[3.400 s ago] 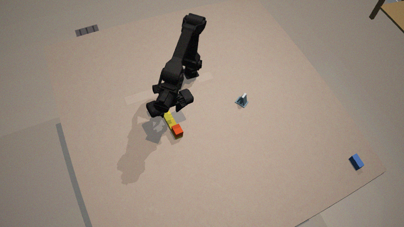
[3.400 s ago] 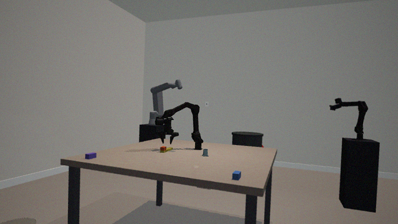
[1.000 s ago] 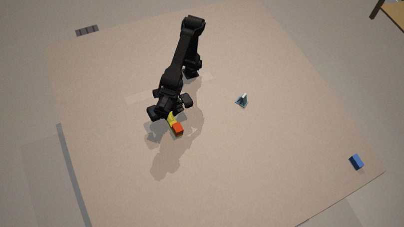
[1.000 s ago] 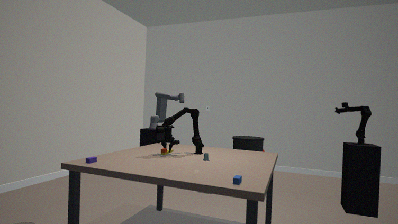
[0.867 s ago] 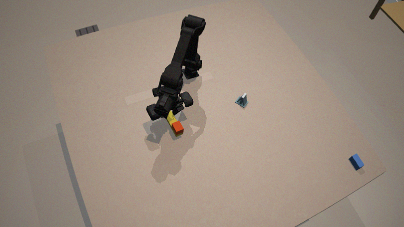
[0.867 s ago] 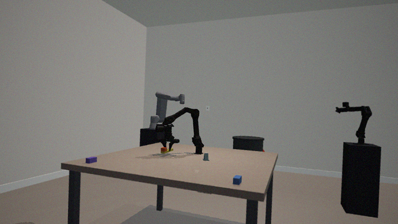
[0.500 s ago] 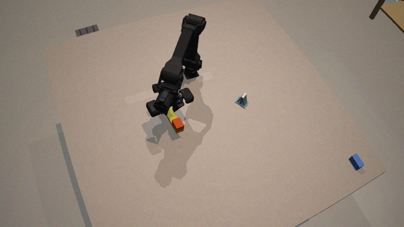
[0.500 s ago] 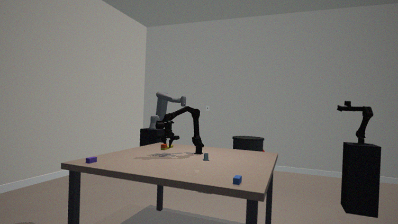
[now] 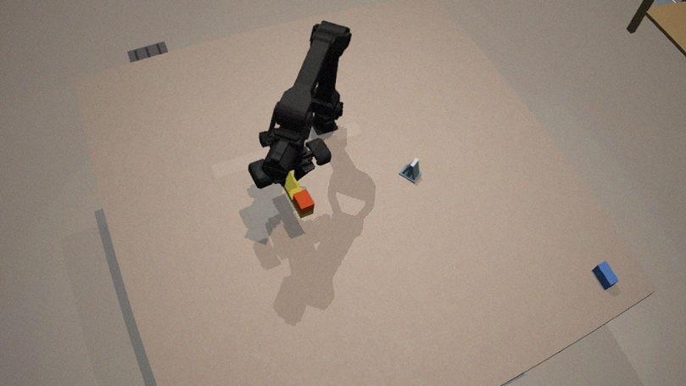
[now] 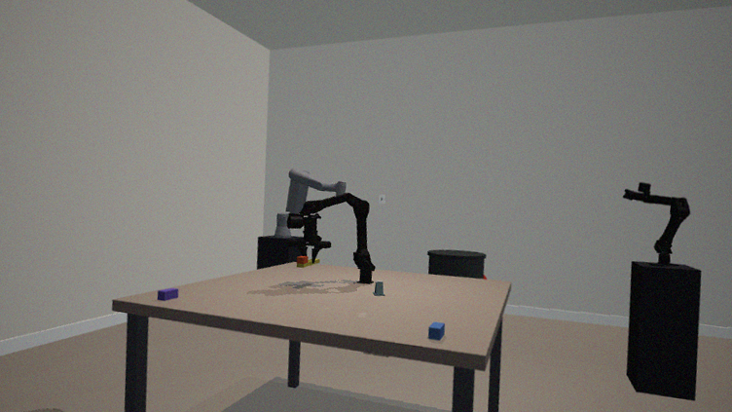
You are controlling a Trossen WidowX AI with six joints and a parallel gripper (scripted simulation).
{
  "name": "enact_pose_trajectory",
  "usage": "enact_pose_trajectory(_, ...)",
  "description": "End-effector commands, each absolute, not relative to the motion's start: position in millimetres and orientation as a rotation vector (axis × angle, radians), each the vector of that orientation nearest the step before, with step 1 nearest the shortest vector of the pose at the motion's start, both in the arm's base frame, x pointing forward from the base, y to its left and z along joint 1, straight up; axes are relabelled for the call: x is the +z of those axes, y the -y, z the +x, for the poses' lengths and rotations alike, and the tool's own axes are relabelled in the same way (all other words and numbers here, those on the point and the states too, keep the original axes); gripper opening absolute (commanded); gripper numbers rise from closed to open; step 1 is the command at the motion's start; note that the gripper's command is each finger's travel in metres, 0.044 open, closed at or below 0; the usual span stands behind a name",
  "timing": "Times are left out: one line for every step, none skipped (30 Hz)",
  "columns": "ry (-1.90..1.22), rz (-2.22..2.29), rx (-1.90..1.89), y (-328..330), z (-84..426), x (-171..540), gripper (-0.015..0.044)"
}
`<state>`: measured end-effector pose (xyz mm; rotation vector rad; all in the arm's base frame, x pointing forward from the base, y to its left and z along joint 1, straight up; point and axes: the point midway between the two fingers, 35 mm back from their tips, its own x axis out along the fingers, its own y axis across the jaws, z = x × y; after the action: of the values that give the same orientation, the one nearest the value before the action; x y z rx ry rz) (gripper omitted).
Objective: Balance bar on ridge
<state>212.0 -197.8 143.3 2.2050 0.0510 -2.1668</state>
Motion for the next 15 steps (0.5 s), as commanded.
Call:
enact_pose_trajectory(-0.036, 2.207, -2.16, 197.4, 211.9, 152.9, 0.0)
enact_pose_trajectory(-0.039, 2.207, -2.159, 195.8, 213.1, 152.9, 0.0)
enact_pose_trajectory(-0.044, 2.206, -2.156, 193.2, 215.2, 152.9, 0.0)
enact_pose_trajectory(-0.051, 2.204, -2.153, 190.1, 217.6, 152.9, 0.0)
enact_pose_trajectory(-0.057, 2.203, -2.15, 186.9, 220.0, 152.9, 0.0)
enact_pose_trajectory(-0.064, 2.201, -2.147, 183.6, 222.3, 153.0, 0.0)
enact_pose_trajectory(-0.07, 2.2, -2.144, 180.4, 224.6, 153.0, 0.0)
enact_pose_trajectory(-0.077, 2.199, -2.141, 177.1, 226.8, 153.0, 0.0)
enact_pose_trajectory(-0.083, 2.197, -2.138, 173.8, 229.0, 153.0, 0.0)
enact_pose_trajectory(-0.09, 2.196, -2.135, 170.4, 231.1, 153.0, 0.0)
enact_pose_trajectory(-0.096, 2.194, -2.132, 167.0, 233.3, 153.0, 0.0)
enact_pose_trajectory(-0.103, 2.193, -2.129, 163.6, 235.3, 153.0, 0.0)
enact_pose_trajectory(-0.109, 2.191, -2.127, 160.2, 237.3, 153.0, 0.0)
enact_pose_trajectory(-0.116, 2.189, -2.124, 156.7, 239.3, 153.1, 0.0)
enact_pose_trajectory(-0.123, 2.188, -2.121, 153.2, 241.2, 153.1, 0.0)
